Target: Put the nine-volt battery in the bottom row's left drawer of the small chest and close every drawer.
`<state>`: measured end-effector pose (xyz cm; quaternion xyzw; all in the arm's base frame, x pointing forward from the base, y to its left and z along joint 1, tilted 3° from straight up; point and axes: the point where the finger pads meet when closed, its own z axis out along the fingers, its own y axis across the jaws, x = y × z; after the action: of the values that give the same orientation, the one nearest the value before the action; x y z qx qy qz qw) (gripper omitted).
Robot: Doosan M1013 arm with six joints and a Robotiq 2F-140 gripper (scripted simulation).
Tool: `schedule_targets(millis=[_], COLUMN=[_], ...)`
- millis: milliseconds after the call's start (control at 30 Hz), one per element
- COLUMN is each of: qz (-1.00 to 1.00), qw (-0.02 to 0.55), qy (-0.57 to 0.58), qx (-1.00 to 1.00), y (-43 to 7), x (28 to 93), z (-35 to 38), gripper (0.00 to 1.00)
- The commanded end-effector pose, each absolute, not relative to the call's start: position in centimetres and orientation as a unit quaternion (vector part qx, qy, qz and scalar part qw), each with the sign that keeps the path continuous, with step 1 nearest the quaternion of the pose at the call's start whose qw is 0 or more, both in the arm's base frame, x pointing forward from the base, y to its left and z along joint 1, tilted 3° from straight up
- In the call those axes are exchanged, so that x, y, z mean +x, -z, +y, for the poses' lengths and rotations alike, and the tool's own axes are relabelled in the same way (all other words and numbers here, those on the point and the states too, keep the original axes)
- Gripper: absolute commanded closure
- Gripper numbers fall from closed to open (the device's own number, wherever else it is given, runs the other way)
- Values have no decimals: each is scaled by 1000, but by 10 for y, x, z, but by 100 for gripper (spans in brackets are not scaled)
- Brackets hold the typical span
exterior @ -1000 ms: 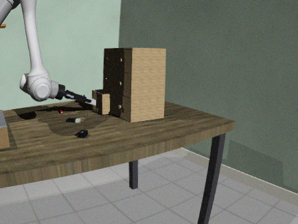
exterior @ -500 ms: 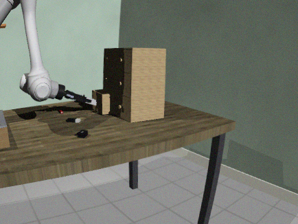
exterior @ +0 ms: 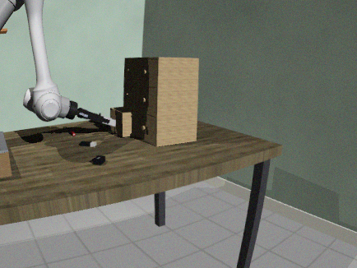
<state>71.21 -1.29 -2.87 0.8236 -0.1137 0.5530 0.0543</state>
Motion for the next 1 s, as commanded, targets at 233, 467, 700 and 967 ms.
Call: schedule_targets(millis=[233,467,700,967], qz=[-114,-114,-114,-114], qw=[54,54,54,54], qy=[-553,-553,-553,-553], qx=[824,824,824,824], y=[27,26,9,-43], x=[676,665,657,634], z=[-4,-1,0,4], gripper=[80,80,80,80])
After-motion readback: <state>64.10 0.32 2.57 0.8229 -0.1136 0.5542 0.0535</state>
